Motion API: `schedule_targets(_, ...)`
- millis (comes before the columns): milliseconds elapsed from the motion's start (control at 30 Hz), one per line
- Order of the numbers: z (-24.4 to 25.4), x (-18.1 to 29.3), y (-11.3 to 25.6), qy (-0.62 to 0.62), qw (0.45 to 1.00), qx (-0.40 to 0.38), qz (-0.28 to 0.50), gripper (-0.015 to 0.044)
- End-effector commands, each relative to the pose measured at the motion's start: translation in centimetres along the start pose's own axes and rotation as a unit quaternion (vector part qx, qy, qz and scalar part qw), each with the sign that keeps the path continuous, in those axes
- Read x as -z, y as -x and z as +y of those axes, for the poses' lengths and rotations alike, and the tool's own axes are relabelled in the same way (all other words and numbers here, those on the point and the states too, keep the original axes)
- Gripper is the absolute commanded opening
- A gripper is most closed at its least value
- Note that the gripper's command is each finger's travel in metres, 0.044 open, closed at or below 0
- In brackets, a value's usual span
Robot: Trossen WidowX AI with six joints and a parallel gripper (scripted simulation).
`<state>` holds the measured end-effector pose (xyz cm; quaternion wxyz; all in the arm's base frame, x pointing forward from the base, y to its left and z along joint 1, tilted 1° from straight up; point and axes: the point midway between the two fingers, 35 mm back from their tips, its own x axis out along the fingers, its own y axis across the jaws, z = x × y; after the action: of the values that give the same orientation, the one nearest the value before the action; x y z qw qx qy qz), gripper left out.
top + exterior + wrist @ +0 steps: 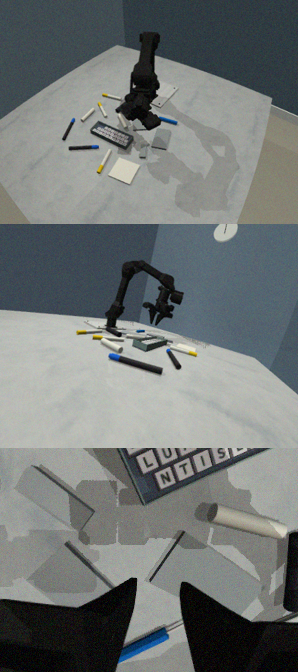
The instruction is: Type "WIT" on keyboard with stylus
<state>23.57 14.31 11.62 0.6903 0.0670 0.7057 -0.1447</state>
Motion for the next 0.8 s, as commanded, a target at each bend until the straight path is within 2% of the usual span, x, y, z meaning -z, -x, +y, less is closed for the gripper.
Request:
schedule_targets(0,1.2,6.5,-1.1,-0.195,0.978,0.068,-0.041,0.0150)
schedule_targets(267,1.1,11.0,-1.8,-0.338,0.931,0.084,-0.110,0.0150)
schedule_targets(500,0.3,14.5,-2.2,-0.457,0.868,0.060,-0.184,0.0150)
schedule_targets(767,0.1,14.8,-2.2,-0.470,0.859,0.054,-0.193,0.0150)
